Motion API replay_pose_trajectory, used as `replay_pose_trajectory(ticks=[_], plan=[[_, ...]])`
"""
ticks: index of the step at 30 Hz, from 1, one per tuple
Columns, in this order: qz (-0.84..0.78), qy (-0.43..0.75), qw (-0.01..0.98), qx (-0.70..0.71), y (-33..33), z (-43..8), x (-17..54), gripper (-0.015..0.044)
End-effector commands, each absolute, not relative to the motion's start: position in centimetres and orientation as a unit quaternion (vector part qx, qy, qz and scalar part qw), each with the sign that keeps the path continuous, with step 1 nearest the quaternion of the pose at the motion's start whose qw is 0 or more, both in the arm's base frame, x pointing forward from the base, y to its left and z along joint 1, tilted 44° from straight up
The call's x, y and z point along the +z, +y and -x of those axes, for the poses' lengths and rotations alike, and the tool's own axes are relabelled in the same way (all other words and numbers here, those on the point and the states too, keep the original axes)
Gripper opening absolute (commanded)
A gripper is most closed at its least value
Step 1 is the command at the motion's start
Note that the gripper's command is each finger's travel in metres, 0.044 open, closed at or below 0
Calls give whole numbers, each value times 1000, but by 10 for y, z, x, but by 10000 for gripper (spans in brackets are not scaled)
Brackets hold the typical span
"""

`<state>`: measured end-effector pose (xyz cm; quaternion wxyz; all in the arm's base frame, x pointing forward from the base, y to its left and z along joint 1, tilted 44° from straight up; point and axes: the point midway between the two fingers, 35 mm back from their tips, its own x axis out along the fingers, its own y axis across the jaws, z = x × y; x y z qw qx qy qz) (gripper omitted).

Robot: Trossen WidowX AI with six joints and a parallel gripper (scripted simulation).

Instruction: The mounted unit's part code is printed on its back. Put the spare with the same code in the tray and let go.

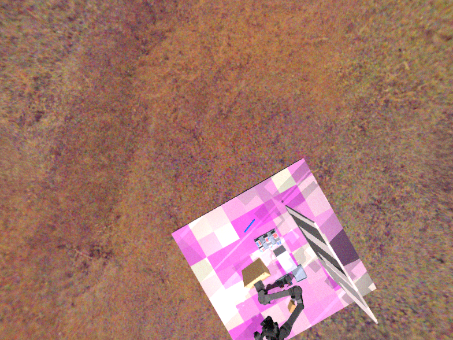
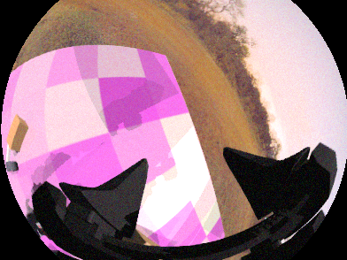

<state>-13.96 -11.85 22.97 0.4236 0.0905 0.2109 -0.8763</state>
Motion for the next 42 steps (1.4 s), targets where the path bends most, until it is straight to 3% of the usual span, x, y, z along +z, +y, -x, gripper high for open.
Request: replay_pose_trajectory(ticks=[1,9,21,33,42], plan=[[-90,211,424,-876,-119,140,230,426],[-97,208,434,-871,-122,138,230,440],[-205,205,572,-767,-180,96,231,440],[-286,284,664,-630,-230,15,226,440],[-313,366,708,-516,-240,-76,216,440]])
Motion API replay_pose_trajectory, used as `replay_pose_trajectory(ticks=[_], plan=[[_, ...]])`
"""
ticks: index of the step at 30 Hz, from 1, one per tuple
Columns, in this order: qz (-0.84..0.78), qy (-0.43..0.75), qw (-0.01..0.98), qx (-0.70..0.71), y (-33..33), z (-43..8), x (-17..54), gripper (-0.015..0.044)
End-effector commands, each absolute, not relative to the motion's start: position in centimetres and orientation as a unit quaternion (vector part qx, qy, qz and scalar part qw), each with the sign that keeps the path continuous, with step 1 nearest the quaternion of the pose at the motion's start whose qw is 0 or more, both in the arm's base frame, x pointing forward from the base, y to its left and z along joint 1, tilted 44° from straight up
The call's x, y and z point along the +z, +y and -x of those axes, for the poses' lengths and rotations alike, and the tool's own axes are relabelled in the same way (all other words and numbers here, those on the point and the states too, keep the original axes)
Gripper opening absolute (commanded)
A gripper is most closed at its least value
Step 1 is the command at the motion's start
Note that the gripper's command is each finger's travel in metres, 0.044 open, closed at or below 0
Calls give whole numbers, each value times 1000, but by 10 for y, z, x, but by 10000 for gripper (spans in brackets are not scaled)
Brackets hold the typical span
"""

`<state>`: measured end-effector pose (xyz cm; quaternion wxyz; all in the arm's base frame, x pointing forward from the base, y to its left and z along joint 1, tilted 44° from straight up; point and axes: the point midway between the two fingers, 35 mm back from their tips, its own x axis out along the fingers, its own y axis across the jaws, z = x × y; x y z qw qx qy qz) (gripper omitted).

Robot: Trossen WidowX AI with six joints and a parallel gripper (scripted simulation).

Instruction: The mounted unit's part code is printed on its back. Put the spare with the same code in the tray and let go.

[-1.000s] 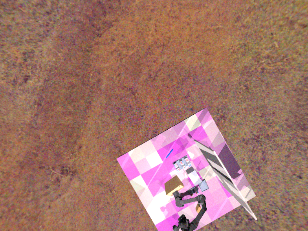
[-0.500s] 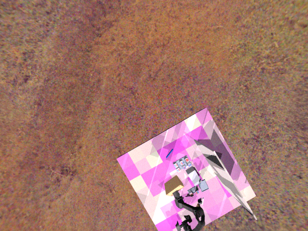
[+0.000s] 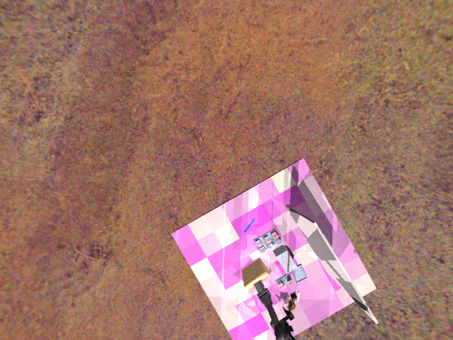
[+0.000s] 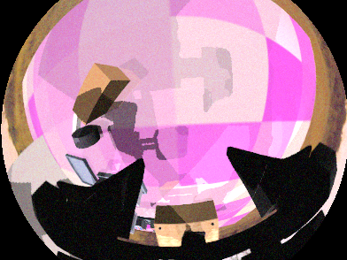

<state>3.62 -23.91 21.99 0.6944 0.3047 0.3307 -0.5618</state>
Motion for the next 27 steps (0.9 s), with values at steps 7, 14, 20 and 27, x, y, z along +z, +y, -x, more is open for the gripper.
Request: replay_pose_trajectory(ticks=[7,14,20,27], plan=[[-311,438,726,-429,-219,-155,204,440],[-275,505,725,-379,-192,-209,194,440],[-184,584,713,-343,-153,-264,180,440],[-64,638,707,-297,-77,-322,159,440]])
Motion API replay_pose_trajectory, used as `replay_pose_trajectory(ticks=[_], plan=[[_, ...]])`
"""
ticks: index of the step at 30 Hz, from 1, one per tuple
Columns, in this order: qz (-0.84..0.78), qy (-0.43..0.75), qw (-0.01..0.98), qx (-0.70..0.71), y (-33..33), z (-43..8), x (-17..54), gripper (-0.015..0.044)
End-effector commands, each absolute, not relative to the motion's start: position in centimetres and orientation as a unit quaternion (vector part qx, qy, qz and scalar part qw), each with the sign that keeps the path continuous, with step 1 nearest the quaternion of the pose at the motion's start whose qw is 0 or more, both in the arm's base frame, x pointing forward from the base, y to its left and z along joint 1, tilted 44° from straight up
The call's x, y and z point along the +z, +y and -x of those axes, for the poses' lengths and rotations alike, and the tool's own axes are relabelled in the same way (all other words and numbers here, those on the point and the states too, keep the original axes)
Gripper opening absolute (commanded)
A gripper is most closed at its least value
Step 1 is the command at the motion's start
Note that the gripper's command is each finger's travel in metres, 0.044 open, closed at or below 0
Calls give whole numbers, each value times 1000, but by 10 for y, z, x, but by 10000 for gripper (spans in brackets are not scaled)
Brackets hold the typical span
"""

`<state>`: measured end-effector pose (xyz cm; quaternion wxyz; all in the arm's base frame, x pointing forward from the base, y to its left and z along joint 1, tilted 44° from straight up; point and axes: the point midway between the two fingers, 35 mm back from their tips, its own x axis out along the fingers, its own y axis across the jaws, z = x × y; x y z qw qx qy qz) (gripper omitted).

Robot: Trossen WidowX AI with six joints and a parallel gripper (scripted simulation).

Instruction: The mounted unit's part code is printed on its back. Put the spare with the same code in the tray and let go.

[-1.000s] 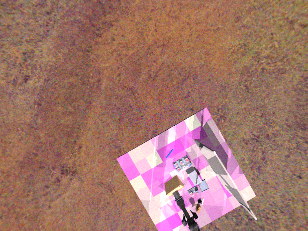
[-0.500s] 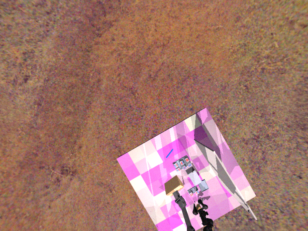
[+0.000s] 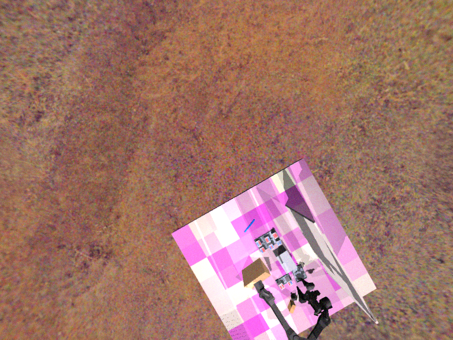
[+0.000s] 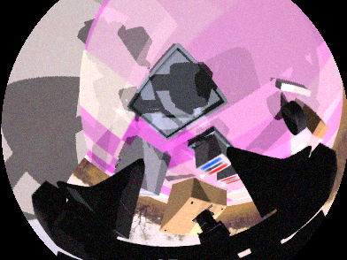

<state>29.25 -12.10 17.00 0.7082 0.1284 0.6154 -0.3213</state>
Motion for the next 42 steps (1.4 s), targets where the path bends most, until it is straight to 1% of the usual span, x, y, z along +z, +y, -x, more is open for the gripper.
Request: replay_pose_trajectory(ticks=[1,9,14,17,37,39,42], plan=[[-48,642,708,-291,-65,-328,155,440],[121,656,701,-254,37,-354,130,440],[240,635,697,-233,103,-353,115,440],[286,620,696,-224,130,-349,110,440],[296,615,695,-224,135,-348,108,440],[321,623,684,-201,139,-347,101,440],[424,647,626,-99,156,-342,68,440]])
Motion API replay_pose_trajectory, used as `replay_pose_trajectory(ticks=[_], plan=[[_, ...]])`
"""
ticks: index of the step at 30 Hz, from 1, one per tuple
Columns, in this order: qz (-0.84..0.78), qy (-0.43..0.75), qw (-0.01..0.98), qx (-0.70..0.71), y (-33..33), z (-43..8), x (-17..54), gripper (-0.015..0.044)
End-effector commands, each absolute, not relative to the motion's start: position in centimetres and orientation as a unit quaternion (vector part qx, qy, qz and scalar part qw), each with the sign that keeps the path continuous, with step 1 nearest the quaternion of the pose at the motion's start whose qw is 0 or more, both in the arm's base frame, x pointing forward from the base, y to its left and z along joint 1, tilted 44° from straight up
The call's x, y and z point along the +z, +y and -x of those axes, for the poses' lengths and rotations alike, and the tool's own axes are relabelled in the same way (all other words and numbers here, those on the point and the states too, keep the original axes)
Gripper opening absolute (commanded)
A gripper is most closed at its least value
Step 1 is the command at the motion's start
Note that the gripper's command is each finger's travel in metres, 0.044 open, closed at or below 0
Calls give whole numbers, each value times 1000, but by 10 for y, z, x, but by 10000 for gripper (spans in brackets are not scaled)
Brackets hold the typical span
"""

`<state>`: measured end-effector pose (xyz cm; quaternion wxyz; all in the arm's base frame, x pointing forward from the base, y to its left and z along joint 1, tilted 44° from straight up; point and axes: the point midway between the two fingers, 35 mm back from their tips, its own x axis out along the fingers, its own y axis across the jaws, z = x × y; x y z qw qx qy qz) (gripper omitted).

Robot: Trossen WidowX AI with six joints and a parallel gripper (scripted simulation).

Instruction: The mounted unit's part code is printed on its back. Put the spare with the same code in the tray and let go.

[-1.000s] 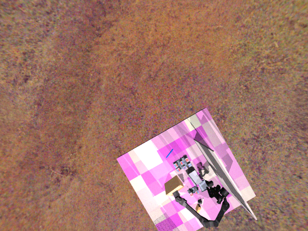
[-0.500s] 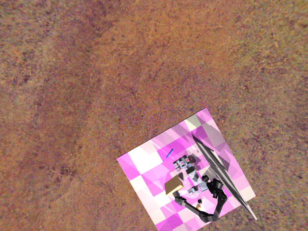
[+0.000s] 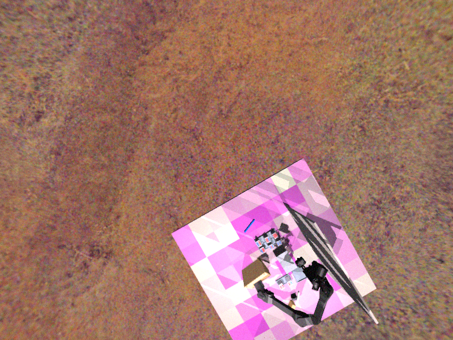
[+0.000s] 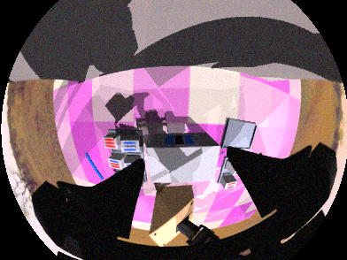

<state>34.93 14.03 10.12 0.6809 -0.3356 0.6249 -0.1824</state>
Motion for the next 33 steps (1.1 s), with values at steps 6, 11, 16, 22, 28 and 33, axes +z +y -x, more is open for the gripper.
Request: replay_pose_trajectory(ticks=[6,11,16,22,28,33], plan=[[579,649,487,84,180,-324,9,440],[645,629,394,180,190,-312,-22,440],[682,608,326,243,195,-302,-42,440],[682,608,326,243,195,-302,-42,440],[682,608,326,243,195,-302,-42,440],[682,608,326,243,181,-304,-56,335]])
